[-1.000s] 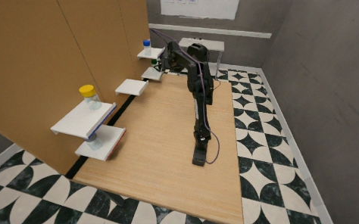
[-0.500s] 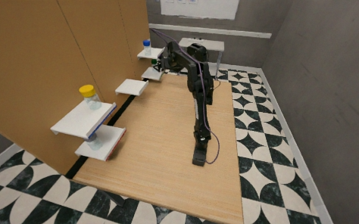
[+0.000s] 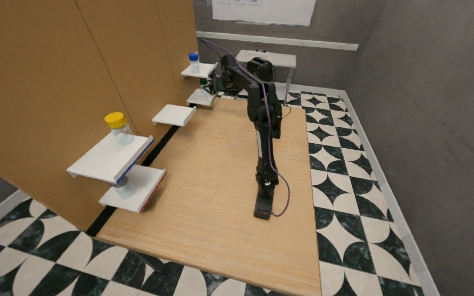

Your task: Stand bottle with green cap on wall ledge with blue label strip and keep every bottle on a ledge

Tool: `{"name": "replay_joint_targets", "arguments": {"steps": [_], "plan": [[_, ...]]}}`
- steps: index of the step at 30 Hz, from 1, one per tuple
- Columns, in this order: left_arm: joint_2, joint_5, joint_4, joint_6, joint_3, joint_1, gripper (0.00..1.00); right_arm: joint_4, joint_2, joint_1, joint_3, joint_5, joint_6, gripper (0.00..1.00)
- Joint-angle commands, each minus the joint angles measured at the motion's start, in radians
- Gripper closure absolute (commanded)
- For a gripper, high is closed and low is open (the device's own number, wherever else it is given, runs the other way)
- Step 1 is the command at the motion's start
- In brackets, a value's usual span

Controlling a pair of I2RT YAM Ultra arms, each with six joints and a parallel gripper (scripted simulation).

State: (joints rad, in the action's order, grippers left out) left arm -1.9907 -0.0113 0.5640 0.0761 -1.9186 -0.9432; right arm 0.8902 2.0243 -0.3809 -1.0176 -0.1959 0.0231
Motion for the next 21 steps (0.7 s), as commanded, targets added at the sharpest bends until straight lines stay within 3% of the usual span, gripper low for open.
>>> {"name": "replay_joint_targets", "arguments": {"steps": [1,5,12,13,14,15,21], "plan": [[0.022,0.001,-0.007,0.002,-0.041,-0.001,0.0,0.003,-0.014,0.002,-0.016,0.001,-0.007,0.45],[0.022,0.001,-0.007,0.002,-0.041,-0.001,0.0,0.003,-0.014,0.002,-0.016,0.001,-0.007,0.53],[0.022,0.001,-0.007,0.002,-0.041,-0.001,0.0,0.005,-0.022,0.001,-0.011,-0.001,-0.007,0.53],[0.022,0.001,-0.007,0.002,-0.041,-0.001,0.0,0.005,-0.022,0.001,-0.011,-0.001,-0.007,0.65],[0.022,0.001,-0.007,0.002,-0.041,-0.001,0.0,0.005,-0.022,0.001,-0.011,-0.001,-0.007,0.53],[0.022,0.001,-0.007,0.002,-0.041,-0.001,0.0,0.005,-0.022,0.001,-0.011,-0.001,-0.007,0.49],[0.022,0.001,-0.007,0.002,-0.041,-0.001,0.0,-0.002,-0.025,-0.009,0.002,0.01,-0.007,0.49]]}}
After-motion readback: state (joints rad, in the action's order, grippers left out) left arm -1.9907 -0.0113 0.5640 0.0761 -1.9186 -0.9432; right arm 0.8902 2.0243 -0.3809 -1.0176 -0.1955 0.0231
